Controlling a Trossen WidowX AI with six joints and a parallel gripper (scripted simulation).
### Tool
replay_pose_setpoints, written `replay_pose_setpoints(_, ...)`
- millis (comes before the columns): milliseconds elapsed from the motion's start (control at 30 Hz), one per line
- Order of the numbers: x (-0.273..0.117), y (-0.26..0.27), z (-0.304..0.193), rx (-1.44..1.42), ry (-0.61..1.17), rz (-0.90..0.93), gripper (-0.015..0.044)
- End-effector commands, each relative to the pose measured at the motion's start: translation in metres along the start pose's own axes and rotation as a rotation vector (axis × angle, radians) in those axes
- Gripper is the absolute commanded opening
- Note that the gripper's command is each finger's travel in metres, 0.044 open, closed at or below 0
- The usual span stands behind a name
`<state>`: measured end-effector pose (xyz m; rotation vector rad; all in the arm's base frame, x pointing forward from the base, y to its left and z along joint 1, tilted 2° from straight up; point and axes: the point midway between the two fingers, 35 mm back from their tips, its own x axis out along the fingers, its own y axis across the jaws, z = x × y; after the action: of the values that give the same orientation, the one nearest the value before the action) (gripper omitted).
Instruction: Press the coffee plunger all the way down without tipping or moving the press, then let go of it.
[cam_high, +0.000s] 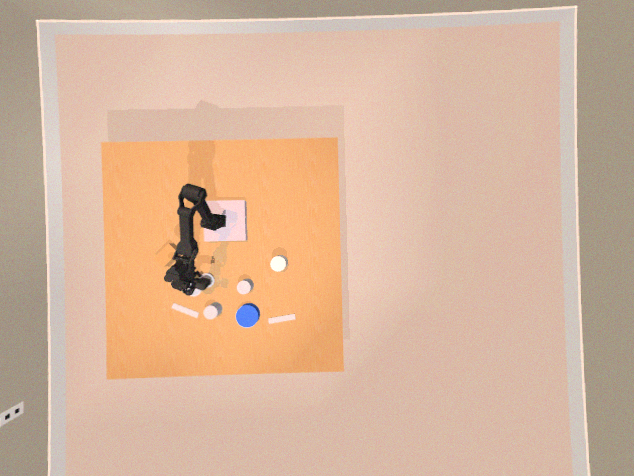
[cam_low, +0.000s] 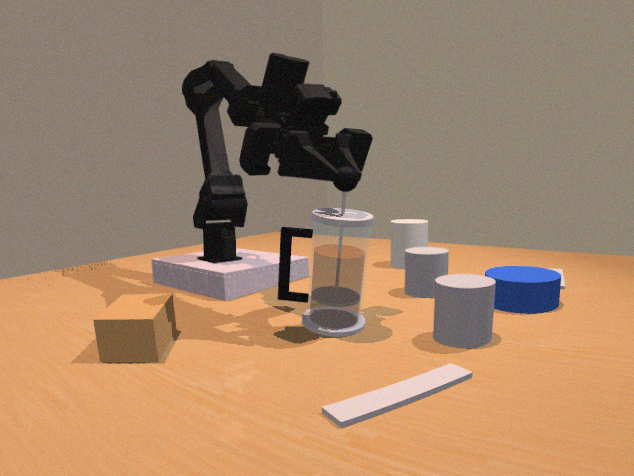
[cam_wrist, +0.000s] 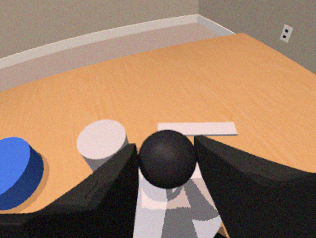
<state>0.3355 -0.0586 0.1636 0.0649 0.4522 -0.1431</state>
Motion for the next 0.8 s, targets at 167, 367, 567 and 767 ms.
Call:
replay_pose_setpoints(167, 0.0066, 0.0000, -0.0129, 0.011, 0.050, 0.000, 0.0126)
replay_pose_setpoints(367, 0.0071, 0.0000, -0.0122, 0.011, 0.050, 0.000, 0.0126)
replay_pose_setpoints(567, 0.0078, 0.0000, -0.0112, 0.011, 0.050, 0.000, 0.0126)
replay_pose_setpoints(767, 0.0084, -0.0001, -0.0104, 0.011, 0.050, 0.001, 0.0126)
